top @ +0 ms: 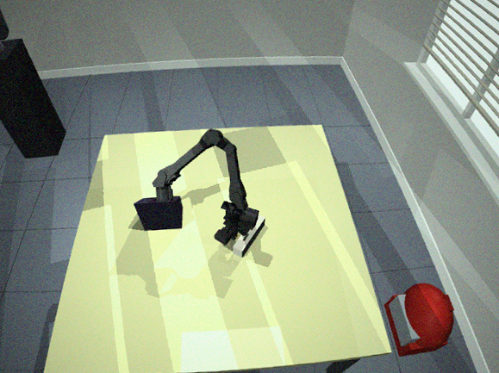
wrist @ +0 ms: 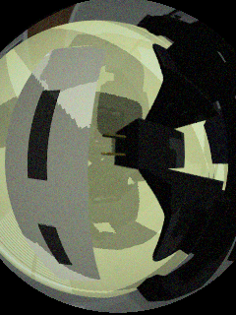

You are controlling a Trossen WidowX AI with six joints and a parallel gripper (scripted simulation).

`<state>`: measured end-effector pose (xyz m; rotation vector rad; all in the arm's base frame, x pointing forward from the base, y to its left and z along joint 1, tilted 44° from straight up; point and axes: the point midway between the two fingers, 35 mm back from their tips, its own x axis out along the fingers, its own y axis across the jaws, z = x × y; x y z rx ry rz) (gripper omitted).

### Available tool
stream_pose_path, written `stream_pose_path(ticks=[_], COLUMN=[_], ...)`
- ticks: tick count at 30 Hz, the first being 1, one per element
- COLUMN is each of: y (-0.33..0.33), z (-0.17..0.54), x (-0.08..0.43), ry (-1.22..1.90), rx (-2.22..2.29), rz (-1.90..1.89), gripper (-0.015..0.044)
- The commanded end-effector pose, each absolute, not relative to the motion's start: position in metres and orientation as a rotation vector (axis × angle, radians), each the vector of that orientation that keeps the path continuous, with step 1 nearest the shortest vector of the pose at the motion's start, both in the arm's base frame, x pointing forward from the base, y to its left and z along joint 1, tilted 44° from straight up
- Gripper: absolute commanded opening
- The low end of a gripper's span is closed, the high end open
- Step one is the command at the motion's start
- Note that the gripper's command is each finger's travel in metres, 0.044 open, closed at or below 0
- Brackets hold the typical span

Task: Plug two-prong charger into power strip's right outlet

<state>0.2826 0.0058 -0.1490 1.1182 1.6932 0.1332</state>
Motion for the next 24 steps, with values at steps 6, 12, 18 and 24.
stream_pose_path(ticks=[6,12,18,24], y=[0.0041,0.0036,0.0032,0.0029], z=[-0.1488,-0.1488,-0.1489,-0.1491], x=[0.2845,0.285,0.2855,0.286], ry=[1.688,1.688,1.688,1.688], rx=[1.118,1.117,1.117,1.117], rz=[0.138,0.138,0.138,0.138], gripper=[0.0,0.0,0.0,0.0])
